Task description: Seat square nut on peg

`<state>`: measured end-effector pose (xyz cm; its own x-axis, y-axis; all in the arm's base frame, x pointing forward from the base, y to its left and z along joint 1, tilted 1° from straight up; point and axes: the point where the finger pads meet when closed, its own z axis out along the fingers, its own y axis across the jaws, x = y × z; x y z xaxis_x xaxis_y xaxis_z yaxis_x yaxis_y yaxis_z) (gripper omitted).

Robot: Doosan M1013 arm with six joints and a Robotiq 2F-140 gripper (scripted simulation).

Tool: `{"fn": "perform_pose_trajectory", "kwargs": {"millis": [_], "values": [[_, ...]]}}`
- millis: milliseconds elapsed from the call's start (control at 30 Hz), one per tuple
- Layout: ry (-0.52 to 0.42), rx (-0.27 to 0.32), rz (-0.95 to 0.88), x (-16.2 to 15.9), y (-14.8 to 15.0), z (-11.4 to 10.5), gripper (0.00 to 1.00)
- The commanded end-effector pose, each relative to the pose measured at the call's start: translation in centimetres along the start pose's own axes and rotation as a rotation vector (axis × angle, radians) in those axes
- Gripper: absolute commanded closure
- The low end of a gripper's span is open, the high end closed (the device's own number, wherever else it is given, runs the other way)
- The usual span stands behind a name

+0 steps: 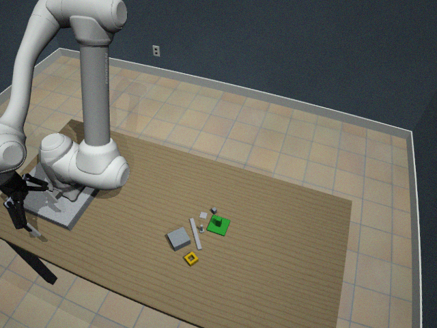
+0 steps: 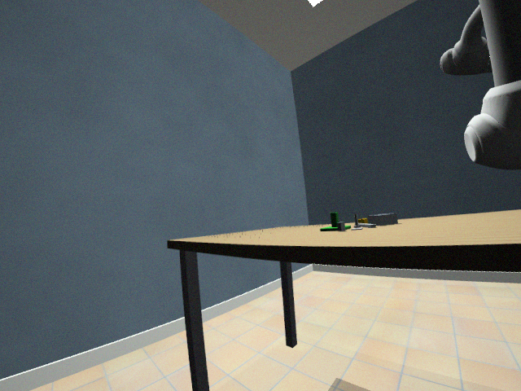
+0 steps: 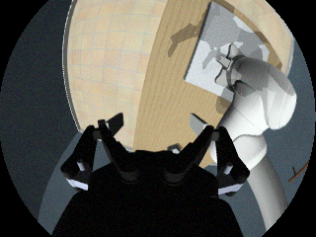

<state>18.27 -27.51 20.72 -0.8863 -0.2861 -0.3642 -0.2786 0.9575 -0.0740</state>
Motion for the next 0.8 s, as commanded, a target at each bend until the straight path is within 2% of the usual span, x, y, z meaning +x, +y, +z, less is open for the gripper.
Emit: {"fn": "perform_pose_trajectory", "kwargs": {"millis": [0,533,567,767], "values": [[0.000,0.000,0.000,0.00,0.00,0.00,0.00],[0.000,0.000,0.000,0.00,0.00,0.00,0.00],[0.000,0.000,0.000,0.00,0.00,0.00,0.60],[0.002,-0.004,0.007,-0.13,-0.15,0.06,0.60]]}}
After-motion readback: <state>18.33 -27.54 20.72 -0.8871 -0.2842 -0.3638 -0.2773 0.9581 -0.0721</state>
